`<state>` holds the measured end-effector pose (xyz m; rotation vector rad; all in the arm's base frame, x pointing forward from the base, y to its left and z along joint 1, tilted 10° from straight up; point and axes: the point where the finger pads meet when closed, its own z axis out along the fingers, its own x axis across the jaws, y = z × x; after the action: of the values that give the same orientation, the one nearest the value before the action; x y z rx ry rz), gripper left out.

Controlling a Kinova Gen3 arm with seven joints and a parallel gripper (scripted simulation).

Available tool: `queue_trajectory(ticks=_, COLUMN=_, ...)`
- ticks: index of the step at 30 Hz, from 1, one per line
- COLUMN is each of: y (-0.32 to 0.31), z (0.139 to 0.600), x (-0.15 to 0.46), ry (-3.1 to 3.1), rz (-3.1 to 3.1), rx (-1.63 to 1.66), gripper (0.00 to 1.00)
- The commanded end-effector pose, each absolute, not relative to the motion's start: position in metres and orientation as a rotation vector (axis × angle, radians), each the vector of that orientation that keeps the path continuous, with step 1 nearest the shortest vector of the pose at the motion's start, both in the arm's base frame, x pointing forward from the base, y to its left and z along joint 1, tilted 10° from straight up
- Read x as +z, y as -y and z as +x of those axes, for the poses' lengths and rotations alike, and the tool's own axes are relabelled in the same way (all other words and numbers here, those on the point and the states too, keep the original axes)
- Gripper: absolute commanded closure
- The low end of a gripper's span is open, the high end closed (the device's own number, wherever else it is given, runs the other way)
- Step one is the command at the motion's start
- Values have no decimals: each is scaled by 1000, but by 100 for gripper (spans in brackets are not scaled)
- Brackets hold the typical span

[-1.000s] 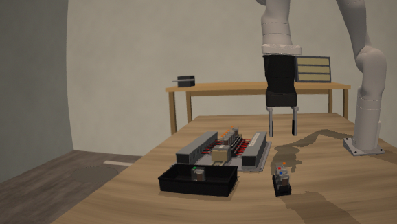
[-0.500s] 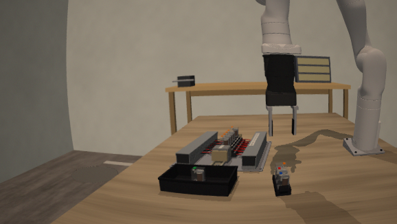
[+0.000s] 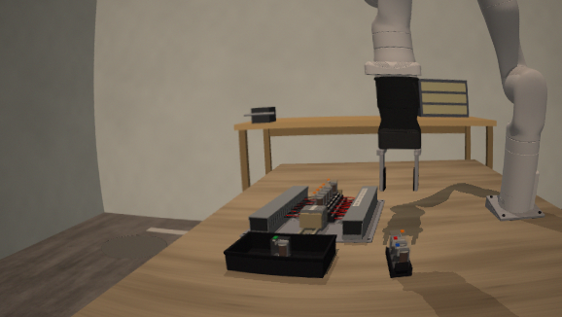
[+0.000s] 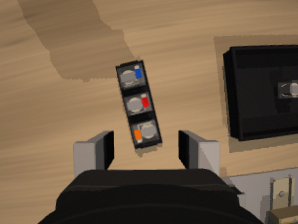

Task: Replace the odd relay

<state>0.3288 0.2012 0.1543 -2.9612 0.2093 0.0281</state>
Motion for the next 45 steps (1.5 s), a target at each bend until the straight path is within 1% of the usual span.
queue_trajectory(ticks=1, y=-202, z=329, x=155, ry=-213, rz=-2962, rx=24, gripper=0)
queue_trajectory(ticks=33, y=-203, z=328, x=156, ry=-890, rz=-2840, rx=83, gripper=0)
queue_trajectory(ticks=45, y=-203, z=328, x=155, ry=-978, rz=-2812, rx=91, gripper=0)
